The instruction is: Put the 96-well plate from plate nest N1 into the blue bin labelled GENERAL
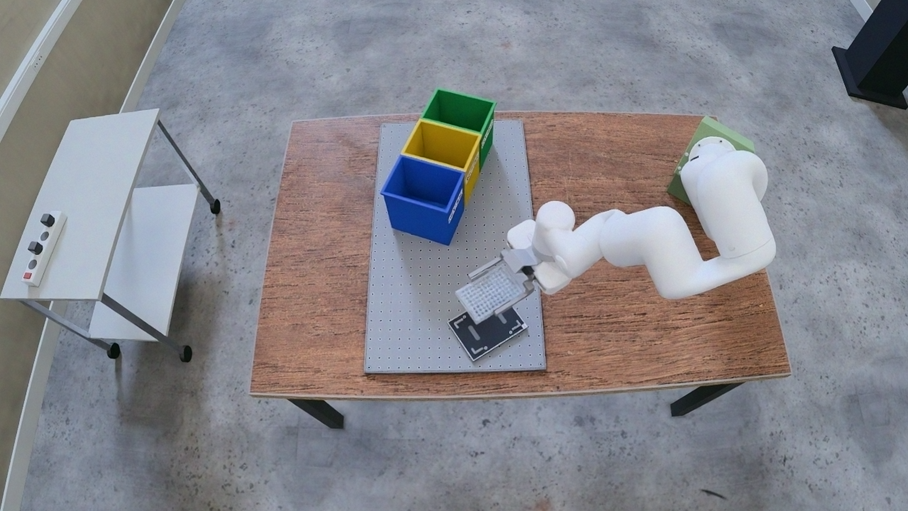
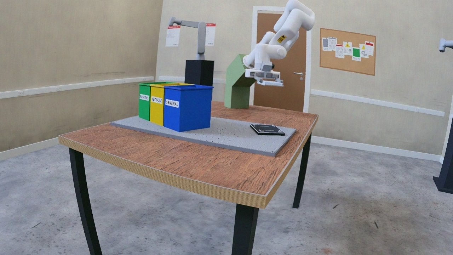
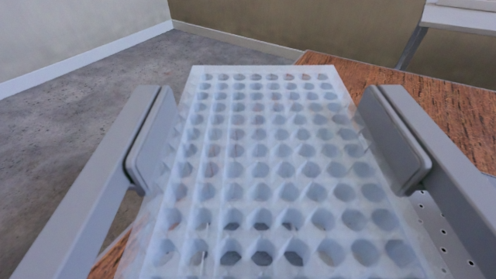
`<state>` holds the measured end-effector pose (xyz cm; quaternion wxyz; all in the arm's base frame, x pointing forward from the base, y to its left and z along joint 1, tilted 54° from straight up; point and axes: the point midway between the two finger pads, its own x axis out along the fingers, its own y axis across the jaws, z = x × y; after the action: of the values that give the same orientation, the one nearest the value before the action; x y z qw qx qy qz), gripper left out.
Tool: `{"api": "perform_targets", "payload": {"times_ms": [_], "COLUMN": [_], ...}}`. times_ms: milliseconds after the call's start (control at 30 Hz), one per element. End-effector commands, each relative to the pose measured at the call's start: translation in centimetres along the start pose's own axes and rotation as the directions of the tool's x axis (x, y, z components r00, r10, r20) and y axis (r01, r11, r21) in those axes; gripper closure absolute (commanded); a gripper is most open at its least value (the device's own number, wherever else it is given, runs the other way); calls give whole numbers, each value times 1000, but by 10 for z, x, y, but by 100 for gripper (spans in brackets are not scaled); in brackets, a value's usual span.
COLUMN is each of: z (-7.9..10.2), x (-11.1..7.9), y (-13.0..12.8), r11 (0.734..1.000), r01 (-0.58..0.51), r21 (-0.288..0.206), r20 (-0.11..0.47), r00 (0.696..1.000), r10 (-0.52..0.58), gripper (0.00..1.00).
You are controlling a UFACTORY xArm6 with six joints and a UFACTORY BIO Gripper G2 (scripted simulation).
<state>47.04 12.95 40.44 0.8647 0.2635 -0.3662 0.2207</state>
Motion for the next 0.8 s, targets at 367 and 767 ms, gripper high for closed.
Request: {"api": "perform_targets", "payload": {"times_ms": [367,767], "z": [1,0], "x": [-1,-4], "y": [-20,-53], "r11": [980,861], "r01": [198,508], "r21": [0,0], "r20": [2,3], "r00": [980,861], "r10": [-198,-508], "gripper": [100,100]}}
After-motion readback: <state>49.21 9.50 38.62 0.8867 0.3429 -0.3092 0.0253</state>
